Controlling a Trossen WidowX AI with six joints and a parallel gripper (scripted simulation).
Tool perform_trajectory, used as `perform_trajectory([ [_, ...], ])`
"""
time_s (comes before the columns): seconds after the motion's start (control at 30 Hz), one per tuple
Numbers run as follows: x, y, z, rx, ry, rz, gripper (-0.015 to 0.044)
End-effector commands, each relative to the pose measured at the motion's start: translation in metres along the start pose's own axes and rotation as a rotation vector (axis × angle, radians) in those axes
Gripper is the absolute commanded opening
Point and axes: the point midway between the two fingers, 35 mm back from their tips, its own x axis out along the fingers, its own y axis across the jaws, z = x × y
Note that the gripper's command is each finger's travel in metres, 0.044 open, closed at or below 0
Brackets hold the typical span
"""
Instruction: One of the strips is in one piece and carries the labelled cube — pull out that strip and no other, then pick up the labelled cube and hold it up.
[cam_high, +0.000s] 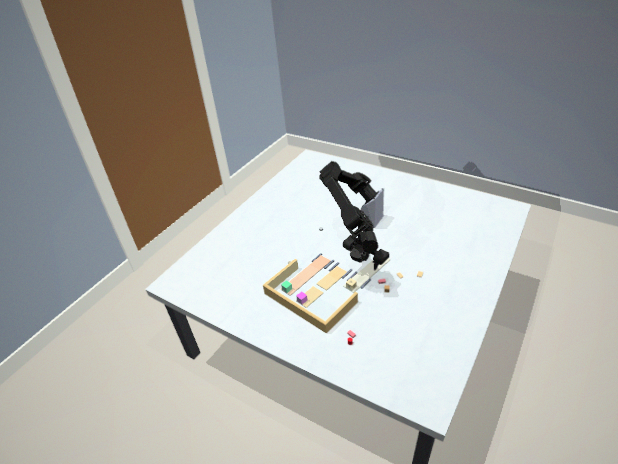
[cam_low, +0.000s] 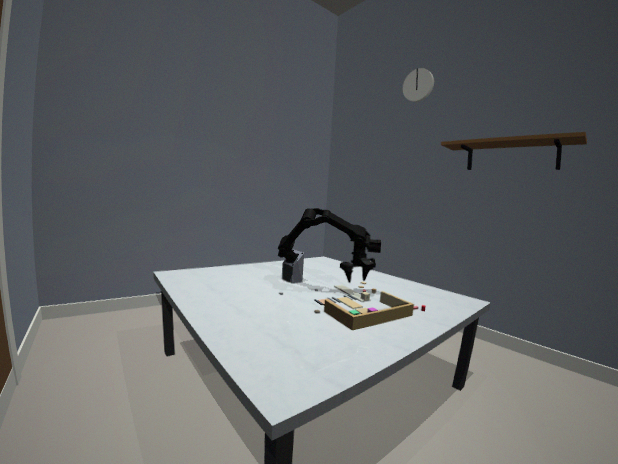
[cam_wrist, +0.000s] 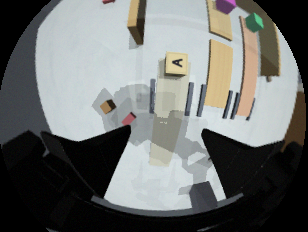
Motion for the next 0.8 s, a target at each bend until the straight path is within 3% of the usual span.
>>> perform_trajectory([
  [0.0, 0.001, -0.002, 0.015, -0.004, 0.003, -0.009, 0.0440],
  [0.63, 0.001, -0.010, 0.085, -0.002, 0.000, -0.010, 0.0440],
  [0.77, 0.005, -0.010, 0.085, -0.002, 0.000, -0.009, 0.0335],
])
